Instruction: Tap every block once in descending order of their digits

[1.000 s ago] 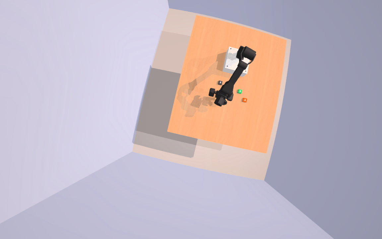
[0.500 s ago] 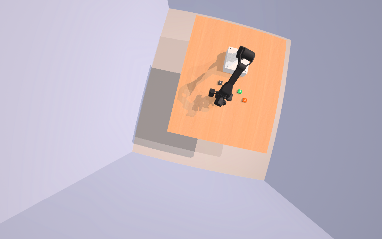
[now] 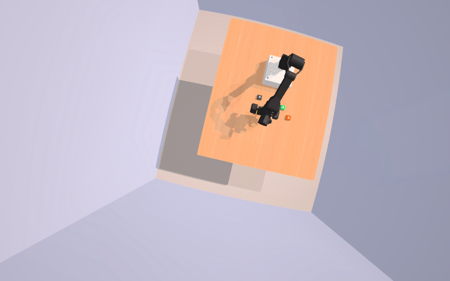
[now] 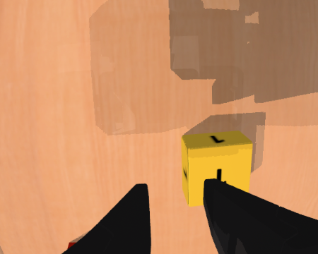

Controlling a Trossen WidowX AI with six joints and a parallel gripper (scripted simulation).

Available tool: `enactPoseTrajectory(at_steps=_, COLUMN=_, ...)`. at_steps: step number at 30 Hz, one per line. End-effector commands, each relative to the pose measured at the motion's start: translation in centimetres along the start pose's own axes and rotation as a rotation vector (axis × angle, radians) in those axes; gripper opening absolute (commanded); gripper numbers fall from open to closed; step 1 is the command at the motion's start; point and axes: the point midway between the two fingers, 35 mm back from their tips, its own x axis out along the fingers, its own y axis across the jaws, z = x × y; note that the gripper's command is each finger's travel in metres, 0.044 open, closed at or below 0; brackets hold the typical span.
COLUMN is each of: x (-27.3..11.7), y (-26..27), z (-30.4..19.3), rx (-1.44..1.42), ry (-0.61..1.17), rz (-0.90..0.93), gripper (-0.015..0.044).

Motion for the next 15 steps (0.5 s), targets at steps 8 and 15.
enactPoseTrajectory(at_steps=8, x=-4.4, y=16.6, z=-4.0, rx=-0.023, ry=0.000, rz=0.016, gripper=0.0387)
enactPoseTrajectory(at_steps=15, x=-6.9, y=24.7, z=-10.4, rx=-0.023, ry=0.005, rz=0.024, gripper=0.0400)
